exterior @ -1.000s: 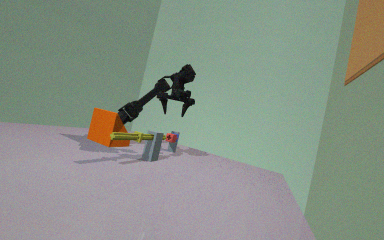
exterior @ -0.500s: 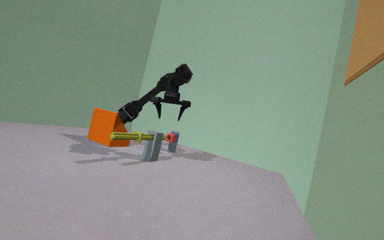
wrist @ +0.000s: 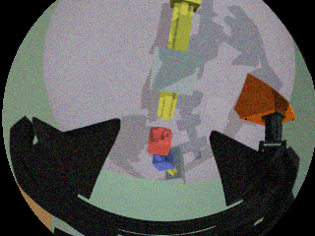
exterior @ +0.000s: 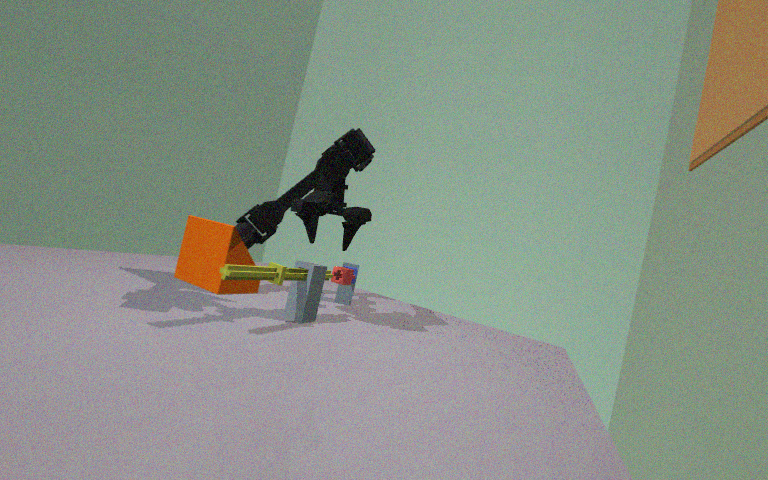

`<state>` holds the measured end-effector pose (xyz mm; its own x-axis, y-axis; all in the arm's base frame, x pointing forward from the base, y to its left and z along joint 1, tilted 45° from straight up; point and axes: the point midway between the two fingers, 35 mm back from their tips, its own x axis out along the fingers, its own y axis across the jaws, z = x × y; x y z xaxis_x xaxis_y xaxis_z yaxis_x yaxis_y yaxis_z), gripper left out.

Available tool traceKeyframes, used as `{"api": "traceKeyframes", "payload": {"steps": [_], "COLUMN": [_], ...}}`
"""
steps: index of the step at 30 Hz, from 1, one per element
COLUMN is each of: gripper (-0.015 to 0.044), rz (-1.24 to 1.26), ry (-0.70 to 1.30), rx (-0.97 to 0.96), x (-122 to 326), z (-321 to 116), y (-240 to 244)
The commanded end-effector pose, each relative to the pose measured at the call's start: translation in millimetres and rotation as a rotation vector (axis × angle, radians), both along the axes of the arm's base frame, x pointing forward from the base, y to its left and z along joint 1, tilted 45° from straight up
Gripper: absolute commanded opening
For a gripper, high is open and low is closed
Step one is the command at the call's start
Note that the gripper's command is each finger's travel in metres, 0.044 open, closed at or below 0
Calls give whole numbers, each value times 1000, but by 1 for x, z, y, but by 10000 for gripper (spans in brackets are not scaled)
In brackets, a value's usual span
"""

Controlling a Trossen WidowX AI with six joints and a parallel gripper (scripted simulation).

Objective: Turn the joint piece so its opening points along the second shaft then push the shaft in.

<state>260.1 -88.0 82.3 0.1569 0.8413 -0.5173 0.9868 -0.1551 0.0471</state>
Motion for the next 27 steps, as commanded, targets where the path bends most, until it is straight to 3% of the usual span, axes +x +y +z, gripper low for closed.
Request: {"api": "traceKeyframes", "payload": {"steps": [1, 5, 27], "gripper": [440, 440, 440], "rz": [-7, 5, 420], "ry": [12, -7, -590], "rx": [9, 2, -236], "x": [0, 0, 3], "z": [-1, -3, -71], "y": [1, -1, -81]}}
